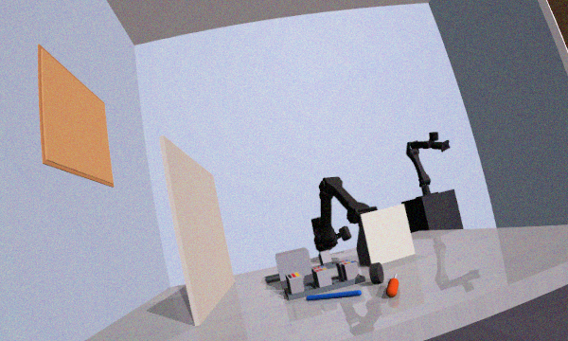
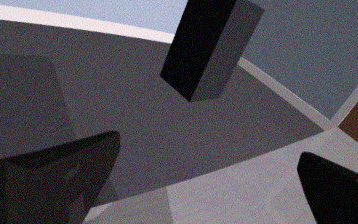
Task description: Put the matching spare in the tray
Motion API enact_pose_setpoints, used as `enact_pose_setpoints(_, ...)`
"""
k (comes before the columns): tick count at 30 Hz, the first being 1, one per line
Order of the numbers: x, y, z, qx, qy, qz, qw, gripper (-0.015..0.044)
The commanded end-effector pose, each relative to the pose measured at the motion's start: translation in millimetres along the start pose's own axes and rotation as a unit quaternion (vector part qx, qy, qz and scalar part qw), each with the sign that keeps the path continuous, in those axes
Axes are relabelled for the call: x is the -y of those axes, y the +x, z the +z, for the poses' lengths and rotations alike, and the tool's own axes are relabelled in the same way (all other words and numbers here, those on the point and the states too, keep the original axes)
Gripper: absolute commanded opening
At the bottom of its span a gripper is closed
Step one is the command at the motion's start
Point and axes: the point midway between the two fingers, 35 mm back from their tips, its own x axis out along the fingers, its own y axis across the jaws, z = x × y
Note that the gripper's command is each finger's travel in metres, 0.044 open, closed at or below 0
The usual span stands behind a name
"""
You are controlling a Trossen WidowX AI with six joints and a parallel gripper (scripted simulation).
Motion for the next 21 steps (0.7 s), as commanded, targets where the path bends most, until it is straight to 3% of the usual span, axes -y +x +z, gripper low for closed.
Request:
enact_pose_setpoints(1, -38.7, -29.8, -5.3, -0.034, 0.001, 0.058, 0.998, 0.0440)
enact_pose_setpoints(12, -142.9, -167.7, -15.9, -0.146, -0.019, 0.258, 0.955, 0.0440)
enact_pose_setpoints(21, -172.5, -277.8, -30.0, -0.232, -0.085, 0.386, 0.889, 0.0440)
